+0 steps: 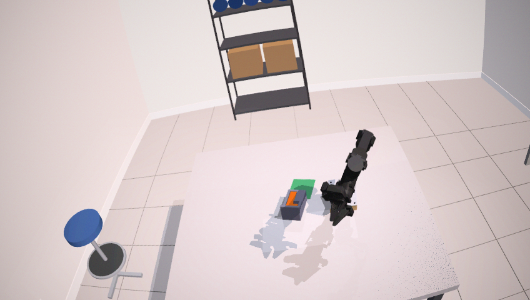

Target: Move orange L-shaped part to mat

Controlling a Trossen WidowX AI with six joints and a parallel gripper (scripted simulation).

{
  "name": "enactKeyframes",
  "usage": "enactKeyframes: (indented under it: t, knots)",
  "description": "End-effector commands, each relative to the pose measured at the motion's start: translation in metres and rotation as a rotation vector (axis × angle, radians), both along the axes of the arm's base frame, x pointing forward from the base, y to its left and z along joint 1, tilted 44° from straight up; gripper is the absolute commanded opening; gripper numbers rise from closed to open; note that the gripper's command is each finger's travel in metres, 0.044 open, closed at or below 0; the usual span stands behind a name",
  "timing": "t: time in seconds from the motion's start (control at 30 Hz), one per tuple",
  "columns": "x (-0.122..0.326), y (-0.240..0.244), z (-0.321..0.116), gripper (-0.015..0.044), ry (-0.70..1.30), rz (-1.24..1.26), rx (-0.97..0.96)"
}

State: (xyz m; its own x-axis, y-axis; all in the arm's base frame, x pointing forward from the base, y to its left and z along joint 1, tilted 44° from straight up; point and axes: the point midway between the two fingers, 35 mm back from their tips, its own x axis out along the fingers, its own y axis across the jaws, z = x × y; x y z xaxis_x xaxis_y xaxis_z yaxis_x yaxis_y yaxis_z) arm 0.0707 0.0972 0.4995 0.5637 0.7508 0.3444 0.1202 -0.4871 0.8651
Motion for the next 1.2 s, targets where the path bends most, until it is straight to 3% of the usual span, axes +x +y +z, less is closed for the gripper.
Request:
enactKeyframes:
  t: [0.0,0.3,0.53,0.7,0.87,1.0,1.17]
  knots:
    - [0.056,0.03,-0.041,0.018,-0.001,-0.158,-0.319]
    - [0.179,0.012,-0.167,0.018,0.15,-0.281,-0.998]
    - [0.22,-0.057,-0.274,0.018,0.295,-0.032,-1.365]
    - [0.216,-0.106,-0.331,0.018,0.347,0.206,-1.392]
    - [0.197,-0.147,-0.372,0.018,0.332,0.376,-1.274]
    - [0.183,-0.167,-0.39,0.018,0.283,0.423,-1.16]
    - [0.183,-0.168,-0.39,0.018,0.28,0.424,-1.153]
